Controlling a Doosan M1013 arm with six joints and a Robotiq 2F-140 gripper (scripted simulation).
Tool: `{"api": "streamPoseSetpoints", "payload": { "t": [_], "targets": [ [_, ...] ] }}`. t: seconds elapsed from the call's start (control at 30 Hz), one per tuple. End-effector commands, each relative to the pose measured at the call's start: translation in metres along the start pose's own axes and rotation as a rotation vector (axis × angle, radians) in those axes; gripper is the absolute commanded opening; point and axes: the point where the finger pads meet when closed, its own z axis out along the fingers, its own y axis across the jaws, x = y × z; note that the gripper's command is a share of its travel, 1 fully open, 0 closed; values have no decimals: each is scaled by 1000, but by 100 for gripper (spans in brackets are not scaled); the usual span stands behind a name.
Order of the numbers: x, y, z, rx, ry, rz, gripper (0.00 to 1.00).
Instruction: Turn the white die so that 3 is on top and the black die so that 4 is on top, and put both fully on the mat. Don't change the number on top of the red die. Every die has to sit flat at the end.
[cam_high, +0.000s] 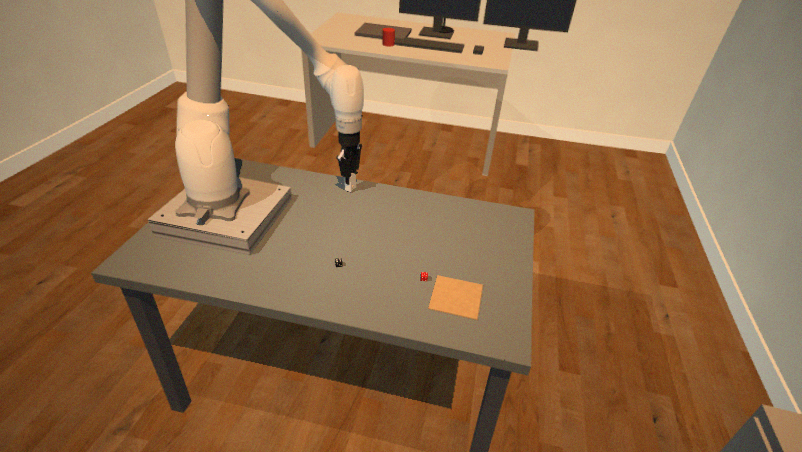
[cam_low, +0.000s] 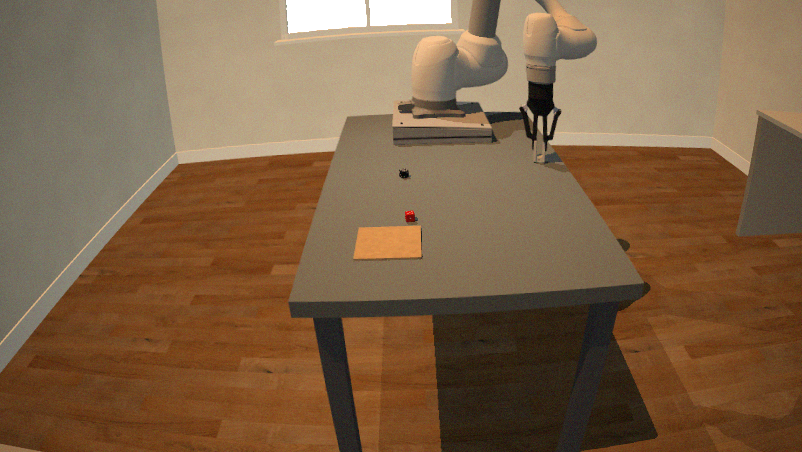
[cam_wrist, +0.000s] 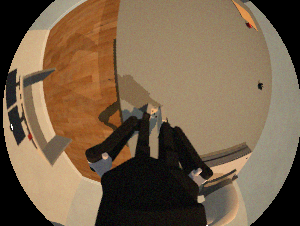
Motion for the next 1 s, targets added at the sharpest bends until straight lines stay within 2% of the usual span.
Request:
{"api": "streamPoseSetpoints", "payload": {
  "t": [0.0, 0.67, 0.8, 0.97],
  "targets": [
    [-4, 1, 2, 0, -6, 1, 18],
    [-4, 1, -1, 0, -6, 1, 18],
    [-4, 1, -17, 0, -6, 1, 18],
    [-4, 1, -52, 0, -6, 1, 18]
  ]
}}
